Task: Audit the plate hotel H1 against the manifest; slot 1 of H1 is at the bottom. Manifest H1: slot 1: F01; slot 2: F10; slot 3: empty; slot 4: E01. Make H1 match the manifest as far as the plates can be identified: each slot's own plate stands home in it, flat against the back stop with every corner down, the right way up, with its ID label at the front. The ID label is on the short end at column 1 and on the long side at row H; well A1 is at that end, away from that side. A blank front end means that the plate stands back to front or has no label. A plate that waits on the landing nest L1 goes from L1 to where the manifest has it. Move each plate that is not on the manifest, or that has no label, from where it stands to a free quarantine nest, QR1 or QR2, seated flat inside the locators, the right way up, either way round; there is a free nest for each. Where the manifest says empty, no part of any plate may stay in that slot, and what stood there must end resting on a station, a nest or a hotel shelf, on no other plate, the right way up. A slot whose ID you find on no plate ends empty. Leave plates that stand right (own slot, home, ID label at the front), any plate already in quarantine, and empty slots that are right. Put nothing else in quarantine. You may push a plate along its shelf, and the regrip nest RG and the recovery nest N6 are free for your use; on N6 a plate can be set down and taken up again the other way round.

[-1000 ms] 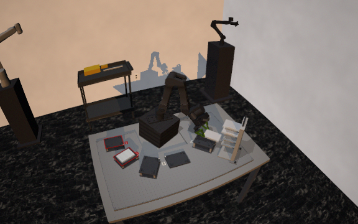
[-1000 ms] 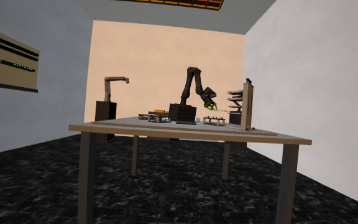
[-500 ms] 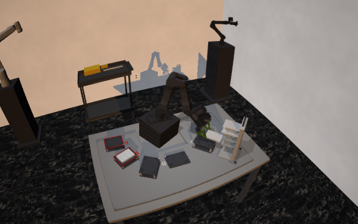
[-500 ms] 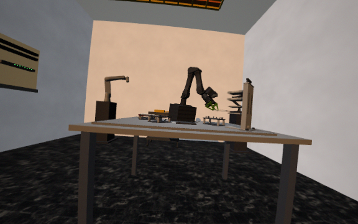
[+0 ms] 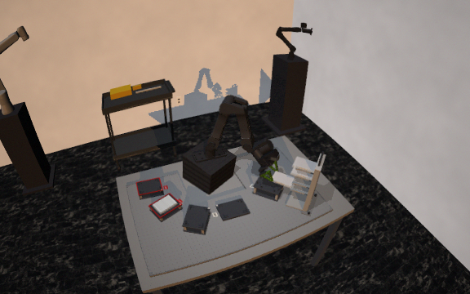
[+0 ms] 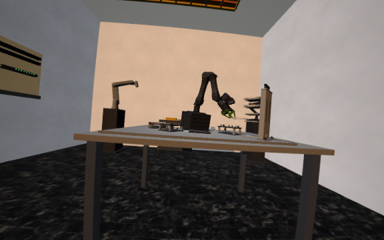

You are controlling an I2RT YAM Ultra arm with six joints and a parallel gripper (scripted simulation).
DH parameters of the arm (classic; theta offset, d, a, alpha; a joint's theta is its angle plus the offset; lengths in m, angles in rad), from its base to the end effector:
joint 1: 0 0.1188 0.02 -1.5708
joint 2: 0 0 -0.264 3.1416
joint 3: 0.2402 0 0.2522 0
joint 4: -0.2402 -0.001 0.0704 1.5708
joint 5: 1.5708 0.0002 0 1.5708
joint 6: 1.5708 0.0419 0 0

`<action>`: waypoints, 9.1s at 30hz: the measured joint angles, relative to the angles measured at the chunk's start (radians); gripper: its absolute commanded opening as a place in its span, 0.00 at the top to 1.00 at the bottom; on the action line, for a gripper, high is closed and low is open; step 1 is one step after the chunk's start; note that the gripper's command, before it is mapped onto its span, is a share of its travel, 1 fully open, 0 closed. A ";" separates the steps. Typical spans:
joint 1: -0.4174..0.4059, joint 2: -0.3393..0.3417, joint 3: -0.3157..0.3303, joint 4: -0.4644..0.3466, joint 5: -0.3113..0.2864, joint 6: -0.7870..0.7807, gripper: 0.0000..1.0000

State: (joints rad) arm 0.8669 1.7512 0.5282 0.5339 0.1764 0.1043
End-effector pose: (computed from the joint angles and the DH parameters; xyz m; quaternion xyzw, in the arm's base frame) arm 0.1947 0.2195 0.0975 -0.3003 0.8502 0.1279 0.4131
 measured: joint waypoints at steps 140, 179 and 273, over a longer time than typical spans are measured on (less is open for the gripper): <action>-0.030 0.156 0.196 -0.030 -0.024 -0.021 0.14; -0.040 0.229 0.264 -0.019 -0.032 -0.025 0.14; 0.000 0.091 -0.014 0.085 -0.004 -0.005 0.00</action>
State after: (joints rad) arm 0.8669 1.8423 0.5137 0.6189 0.1726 0.0990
